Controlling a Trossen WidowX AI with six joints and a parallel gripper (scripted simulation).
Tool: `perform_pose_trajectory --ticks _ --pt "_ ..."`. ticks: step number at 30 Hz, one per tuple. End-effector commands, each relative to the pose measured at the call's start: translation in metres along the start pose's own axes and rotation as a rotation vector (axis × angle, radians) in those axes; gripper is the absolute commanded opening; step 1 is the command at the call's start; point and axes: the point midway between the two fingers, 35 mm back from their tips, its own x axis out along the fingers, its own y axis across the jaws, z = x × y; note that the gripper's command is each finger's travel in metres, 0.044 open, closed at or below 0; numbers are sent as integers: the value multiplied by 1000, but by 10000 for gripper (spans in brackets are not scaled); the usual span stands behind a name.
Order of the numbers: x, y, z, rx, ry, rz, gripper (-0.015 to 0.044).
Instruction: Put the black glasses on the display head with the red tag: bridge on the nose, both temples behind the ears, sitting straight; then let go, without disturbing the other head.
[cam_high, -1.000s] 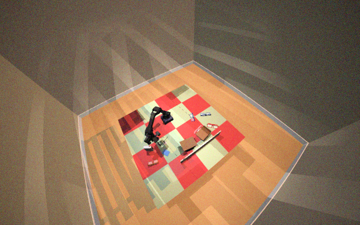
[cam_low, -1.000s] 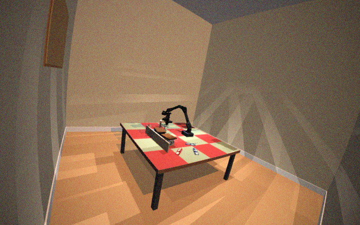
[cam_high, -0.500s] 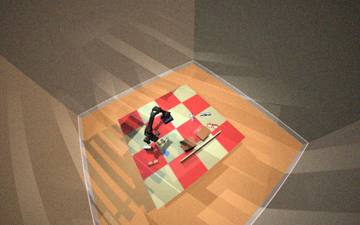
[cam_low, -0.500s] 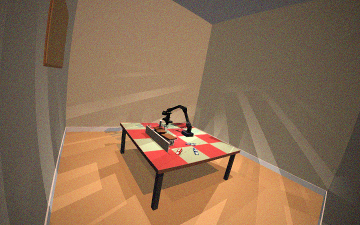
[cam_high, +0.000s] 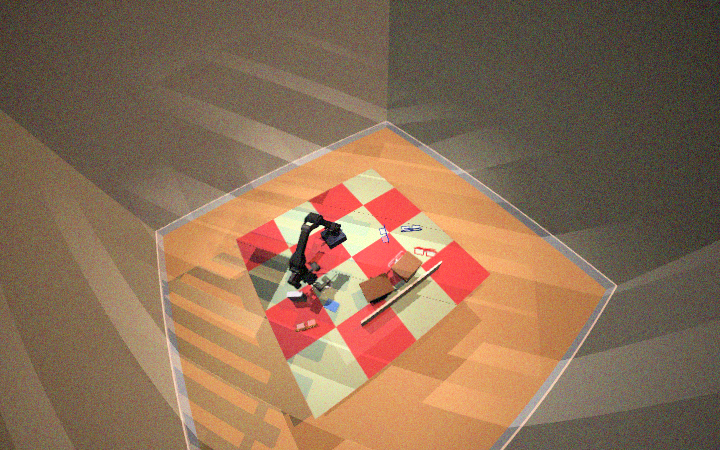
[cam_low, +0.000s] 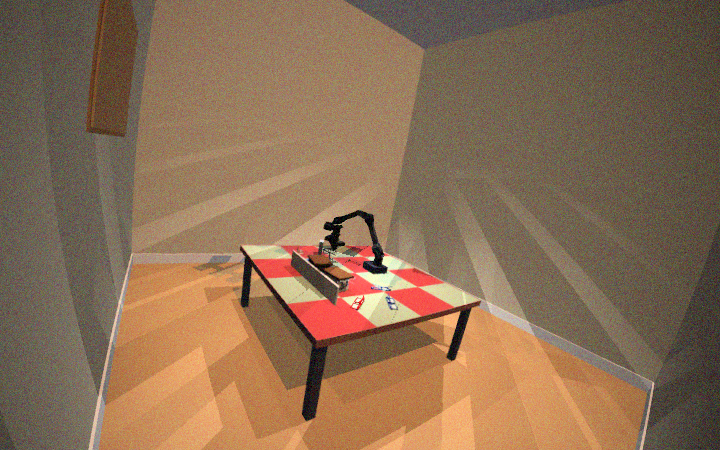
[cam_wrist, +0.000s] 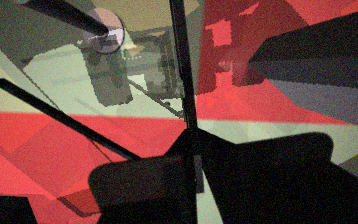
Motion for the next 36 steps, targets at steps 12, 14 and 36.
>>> perform_pose_trajectory --ticks 12,14,36 --pt "-18 -2 9 2 2 -5 0" --pt "-30 -2 10 2 1 -5 0" --pt "-62 16 78 -392 -4 -4 0"
